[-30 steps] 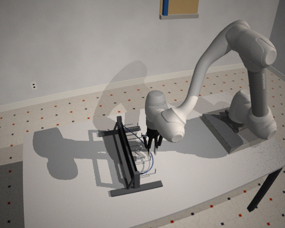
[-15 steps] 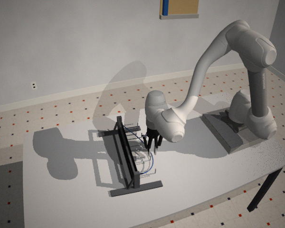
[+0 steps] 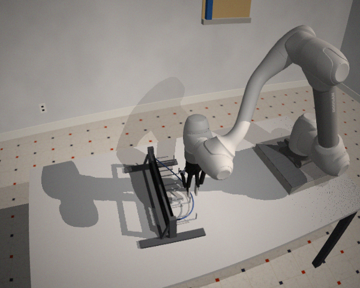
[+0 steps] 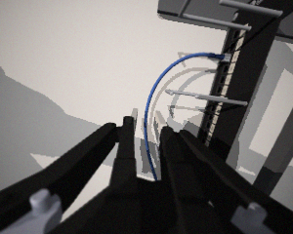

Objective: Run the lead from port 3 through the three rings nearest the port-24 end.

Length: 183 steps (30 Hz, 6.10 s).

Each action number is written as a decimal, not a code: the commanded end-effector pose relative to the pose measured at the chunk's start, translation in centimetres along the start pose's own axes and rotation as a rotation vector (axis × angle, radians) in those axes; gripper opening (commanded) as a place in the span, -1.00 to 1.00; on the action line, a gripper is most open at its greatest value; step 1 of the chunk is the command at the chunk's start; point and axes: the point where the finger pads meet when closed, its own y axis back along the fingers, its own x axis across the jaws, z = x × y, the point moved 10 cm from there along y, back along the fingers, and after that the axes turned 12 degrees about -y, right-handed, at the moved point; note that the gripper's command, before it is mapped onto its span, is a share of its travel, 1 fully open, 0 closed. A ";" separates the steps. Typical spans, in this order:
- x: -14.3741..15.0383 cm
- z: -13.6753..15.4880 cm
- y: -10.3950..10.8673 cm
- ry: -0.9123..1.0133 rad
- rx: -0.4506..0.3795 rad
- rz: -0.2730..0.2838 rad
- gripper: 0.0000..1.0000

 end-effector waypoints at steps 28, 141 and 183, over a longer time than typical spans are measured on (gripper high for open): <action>-0.1 0.1 -0.1 0.000 -0.003 0.001 -0.60; -0.1 0.1 -2.2 0.000 -0.003 0.001 -0.60; -0.1 0.1 -2.2 0.000 -0.003 0.001 -1.00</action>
